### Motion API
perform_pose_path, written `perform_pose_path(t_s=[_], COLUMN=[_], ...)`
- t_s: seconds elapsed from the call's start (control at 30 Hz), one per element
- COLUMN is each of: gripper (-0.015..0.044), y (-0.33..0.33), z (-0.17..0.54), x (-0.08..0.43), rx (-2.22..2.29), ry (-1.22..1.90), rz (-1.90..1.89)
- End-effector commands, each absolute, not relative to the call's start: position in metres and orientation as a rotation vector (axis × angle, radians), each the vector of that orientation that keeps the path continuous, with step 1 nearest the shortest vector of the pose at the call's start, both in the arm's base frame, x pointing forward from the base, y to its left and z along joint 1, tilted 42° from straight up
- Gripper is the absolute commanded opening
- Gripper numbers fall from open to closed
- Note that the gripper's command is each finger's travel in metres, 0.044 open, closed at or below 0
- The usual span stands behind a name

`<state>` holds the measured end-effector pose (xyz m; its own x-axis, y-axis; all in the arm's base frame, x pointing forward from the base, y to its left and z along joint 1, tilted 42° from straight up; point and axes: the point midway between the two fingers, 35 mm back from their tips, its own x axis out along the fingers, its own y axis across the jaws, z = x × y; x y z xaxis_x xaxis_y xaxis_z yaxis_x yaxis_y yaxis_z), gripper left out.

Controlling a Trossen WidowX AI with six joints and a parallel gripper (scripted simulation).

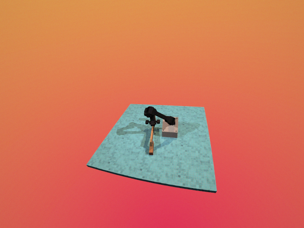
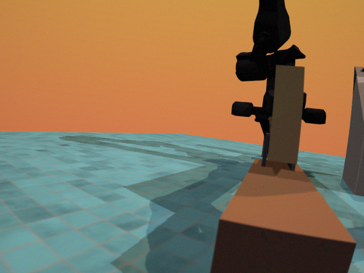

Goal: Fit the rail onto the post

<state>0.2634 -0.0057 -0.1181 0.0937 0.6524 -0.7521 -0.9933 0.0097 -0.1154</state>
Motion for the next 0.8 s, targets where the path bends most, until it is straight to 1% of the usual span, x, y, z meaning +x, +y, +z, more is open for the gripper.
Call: perform_pose_path(t_s=[0.0,0.77], gripper=[0.0,0.0], y=[-0.0085,-0.0163], z=[-0.1144,-0.1055], x=[0.2652,0.2664], rx=[-0.748,-0.749], ry=[0.575,0.576], rz=[1.399,1.399])
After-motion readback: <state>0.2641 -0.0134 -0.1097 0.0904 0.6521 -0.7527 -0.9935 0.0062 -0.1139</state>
